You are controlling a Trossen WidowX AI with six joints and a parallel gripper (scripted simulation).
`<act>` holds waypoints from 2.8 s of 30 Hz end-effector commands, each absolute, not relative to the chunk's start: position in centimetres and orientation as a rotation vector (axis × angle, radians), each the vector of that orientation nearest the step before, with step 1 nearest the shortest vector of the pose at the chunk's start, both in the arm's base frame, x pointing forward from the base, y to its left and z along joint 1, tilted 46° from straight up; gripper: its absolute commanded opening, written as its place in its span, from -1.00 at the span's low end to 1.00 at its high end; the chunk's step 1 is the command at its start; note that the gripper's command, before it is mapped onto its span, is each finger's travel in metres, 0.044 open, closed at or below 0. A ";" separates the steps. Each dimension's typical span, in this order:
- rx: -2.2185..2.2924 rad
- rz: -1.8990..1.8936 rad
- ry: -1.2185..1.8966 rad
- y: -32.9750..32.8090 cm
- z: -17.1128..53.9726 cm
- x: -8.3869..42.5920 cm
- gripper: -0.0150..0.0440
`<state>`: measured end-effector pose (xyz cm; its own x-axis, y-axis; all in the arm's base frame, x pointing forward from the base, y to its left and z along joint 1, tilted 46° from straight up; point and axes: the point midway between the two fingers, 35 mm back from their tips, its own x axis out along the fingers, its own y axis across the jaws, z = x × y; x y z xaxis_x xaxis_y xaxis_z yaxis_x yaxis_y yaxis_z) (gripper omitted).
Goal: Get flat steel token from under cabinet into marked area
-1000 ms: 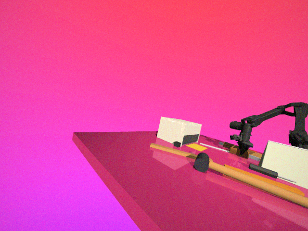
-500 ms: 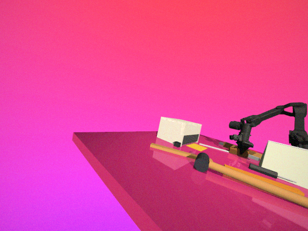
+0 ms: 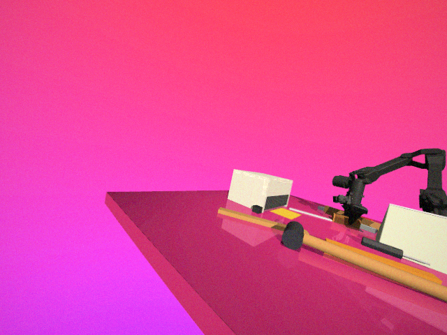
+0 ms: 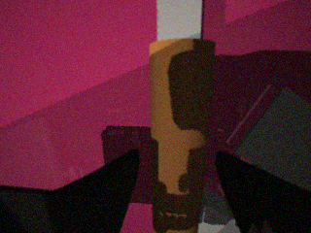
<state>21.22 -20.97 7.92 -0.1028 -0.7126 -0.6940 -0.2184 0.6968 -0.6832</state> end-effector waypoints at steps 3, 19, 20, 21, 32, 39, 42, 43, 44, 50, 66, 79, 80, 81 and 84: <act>-0.762 -0.492 1.658 -21.0 7.9 21.2 0.42; -0.764 -0.498 1.656 -21.2 7.9 21.1 0.02; -0.764 -0.498 1.656 -21.2 7.9 21.1 0.00; -0.764 -0.498 1.656 -21.2 7.9 21.1 -0.02; -0.764 -0.498 1.656 -21.2 7.9 21.1 -0.49; -0.768 -0.491 1.659 -21.1 7.7 21.7 -0.49; -0.769 -0.488 1.660 -21.1 7.7 22.1 -0.49; -0.770 -0.487 1.660 -21.1 7.6 22.2 -0.49; -0.770 -0.486 1.661 -21.1 7.6 22.3 -0.49; -0.773 -0.482 1.662 -21.0 7.4 23.0 -0.49; -0.776 -0.476 1.664 -20.8 7.0 24.8 -0.49; -0.777 -0.475 1.664 -20.7 6.6 26.4 -0.49; -0.777 -0.474 1.664 -20.7 6.6 26.5 -0.49; -0.777 -0.474 1.664 -20.6 6.5 26.6 -0.49; -0.777 -0.474 1.664 -20.6 6.5 27.0 -0.49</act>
